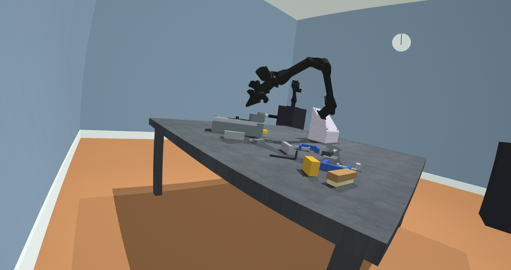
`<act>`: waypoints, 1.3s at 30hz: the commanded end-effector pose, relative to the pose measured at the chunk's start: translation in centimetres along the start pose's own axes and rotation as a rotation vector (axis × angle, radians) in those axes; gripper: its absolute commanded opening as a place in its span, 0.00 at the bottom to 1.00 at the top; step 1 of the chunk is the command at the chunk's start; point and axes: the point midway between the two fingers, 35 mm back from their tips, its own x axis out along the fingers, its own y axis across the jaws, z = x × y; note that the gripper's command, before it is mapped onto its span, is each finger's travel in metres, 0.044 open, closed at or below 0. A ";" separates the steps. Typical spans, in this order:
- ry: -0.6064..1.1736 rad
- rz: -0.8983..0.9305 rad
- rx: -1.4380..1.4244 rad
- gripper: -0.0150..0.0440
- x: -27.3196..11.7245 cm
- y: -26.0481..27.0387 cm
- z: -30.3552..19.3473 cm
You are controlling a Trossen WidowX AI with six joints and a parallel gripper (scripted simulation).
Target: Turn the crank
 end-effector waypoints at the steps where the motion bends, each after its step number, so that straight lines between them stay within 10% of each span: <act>1: 0.000 0.000 0.000 0.25 0.0 0.0 0.0; 19: 0.000 0.000 0.000 1.00 0.0 0.0 0.0; 39: 0.000 0.000 0.000 0.25 0.0 0.0 0.0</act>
